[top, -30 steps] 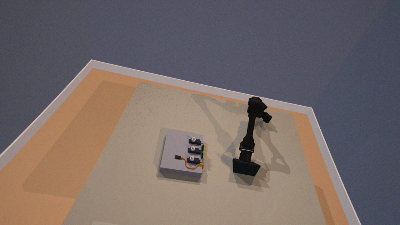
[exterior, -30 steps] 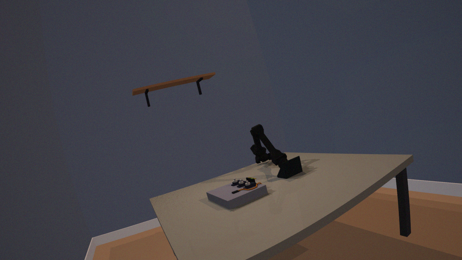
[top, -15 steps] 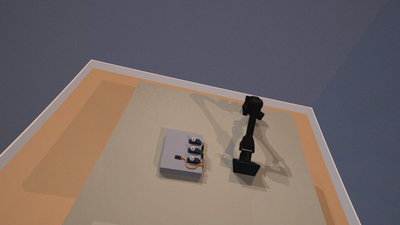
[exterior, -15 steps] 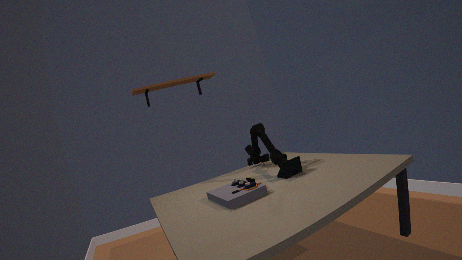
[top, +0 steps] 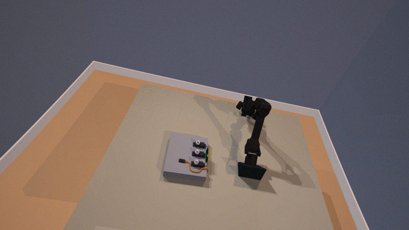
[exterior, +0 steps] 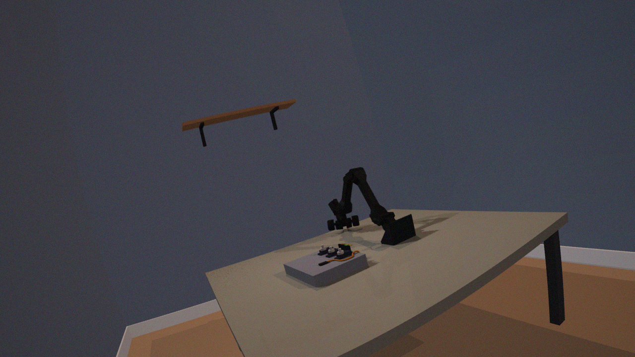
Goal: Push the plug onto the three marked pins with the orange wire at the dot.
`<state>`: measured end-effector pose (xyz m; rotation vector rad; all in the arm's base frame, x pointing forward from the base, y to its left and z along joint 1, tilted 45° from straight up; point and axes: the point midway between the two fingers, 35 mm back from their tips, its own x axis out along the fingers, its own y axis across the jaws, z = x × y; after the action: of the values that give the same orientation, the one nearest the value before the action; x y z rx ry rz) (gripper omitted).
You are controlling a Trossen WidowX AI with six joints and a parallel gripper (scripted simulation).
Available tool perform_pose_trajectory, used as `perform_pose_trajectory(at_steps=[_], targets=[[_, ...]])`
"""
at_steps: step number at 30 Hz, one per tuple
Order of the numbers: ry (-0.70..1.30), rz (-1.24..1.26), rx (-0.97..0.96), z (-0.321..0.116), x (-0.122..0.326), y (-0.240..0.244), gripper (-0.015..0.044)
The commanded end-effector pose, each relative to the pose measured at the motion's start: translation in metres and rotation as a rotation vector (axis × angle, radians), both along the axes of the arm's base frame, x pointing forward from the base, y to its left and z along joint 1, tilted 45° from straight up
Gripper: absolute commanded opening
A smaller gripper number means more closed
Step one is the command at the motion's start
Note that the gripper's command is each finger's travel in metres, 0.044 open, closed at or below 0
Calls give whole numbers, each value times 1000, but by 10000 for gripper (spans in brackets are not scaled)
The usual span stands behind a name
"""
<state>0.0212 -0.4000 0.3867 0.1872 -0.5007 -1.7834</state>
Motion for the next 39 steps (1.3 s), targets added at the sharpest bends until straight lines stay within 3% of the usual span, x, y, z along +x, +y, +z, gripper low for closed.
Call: perform_pose_trajectory(at_steps=[1,21,39], targets=[[37,136,17,-5,42,12,115],[203,737,7,-19,203,113,115],[347,1287,-86,-38,285,258,115]])
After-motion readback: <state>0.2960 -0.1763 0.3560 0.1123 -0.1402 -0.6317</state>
